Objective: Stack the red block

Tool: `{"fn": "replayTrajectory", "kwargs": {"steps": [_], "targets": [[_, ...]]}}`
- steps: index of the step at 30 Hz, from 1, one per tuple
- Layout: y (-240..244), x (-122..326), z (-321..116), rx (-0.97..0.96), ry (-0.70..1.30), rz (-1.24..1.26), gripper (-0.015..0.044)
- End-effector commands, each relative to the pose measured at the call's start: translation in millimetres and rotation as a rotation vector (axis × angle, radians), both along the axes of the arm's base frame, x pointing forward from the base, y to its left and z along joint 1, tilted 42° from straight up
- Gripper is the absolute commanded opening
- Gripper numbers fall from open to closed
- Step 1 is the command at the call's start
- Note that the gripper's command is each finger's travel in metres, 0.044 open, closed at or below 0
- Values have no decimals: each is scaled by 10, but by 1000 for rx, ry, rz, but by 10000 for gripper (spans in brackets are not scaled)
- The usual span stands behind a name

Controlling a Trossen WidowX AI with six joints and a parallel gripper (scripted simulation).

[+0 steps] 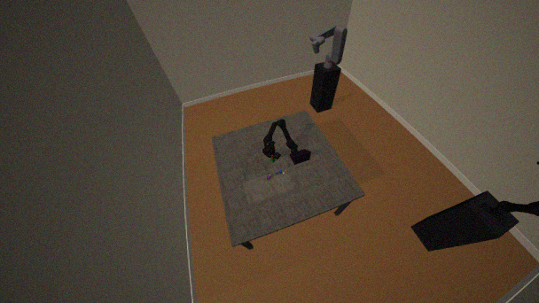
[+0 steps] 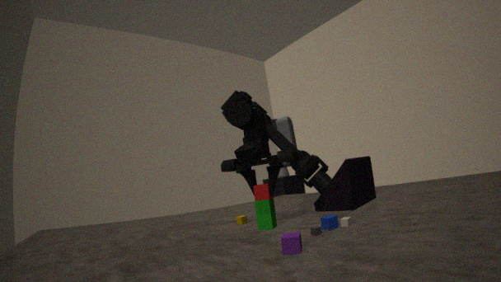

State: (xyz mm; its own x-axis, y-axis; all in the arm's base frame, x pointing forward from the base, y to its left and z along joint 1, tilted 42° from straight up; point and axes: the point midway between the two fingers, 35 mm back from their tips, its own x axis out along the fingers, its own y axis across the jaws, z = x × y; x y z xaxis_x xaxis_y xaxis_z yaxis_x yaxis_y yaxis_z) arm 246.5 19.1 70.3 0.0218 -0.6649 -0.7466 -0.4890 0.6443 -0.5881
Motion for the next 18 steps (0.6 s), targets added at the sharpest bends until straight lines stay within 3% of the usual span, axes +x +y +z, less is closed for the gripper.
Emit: {"fn": "replayTrajectory", "kwargs": {"steps": [1,5,18], "targets": [[-6,3,1,-3,0,3,0],[8,4,15,-3,0,4,0],[1,0,0,0,0,1,341]]}}
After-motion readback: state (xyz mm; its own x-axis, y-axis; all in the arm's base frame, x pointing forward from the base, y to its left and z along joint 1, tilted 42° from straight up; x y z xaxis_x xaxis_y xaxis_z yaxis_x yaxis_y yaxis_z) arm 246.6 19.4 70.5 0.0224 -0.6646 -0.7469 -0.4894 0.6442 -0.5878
